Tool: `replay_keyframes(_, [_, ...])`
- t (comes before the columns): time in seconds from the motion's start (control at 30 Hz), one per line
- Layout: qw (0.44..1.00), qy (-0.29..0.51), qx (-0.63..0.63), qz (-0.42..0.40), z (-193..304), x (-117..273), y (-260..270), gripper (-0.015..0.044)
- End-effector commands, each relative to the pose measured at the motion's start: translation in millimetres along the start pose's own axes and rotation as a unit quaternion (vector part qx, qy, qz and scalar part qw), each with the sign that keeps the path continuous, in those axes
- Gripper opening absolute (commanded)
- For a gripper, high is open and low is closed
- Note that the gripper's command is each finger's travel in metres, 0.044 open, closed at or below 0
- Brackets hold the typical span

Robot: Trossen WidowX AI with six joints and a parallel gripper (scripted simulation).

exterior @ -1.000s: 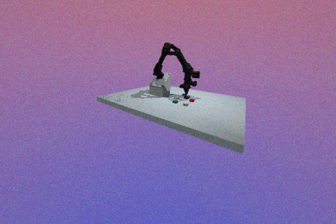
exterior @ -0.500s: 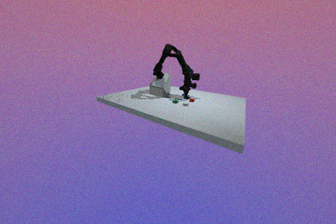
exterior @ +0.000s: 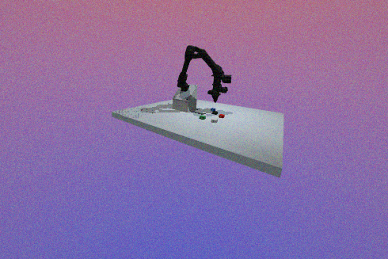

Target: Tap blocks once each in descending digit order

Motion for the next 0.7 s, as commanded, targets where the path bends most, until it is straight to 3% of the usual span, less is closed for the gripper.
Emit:
replay_keyframes(0.0, [1.0, -0.004, -0.006, -0.001, 0, 37, -1, 0.002])
replay_keyframes(0.13, [1.0, -0.004, -0.006, -0.002, -3, 37, -3, 0.002])
replay_keyframes(0.37, [1.0, -0.005, -0.007, 0.0, -68, 38, -66, 0.002])
replay_keyframes(0.5, [1.0, -0.005, -0.008, 0.0, -69, 37, -69, 0.002])
replay_keyframes(0.57, [1.0, -0.005, -0.007, -0.001, -71, 24, -68, 0.002])
replay_keyframes(0.67, [1.0, -0.005, -0.007, 0.001, -71, -31, -69, 0.002])
Point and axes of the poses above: the point midway between the two fingers, 35 mm back from their tips, its own x axis back along the fingers, its own y axis across the jaws, z = x × y, the point moved 2 cm from there along x, back along the fingers, and after that the axes turned 8 degrees about x, right-handed, at the moved point
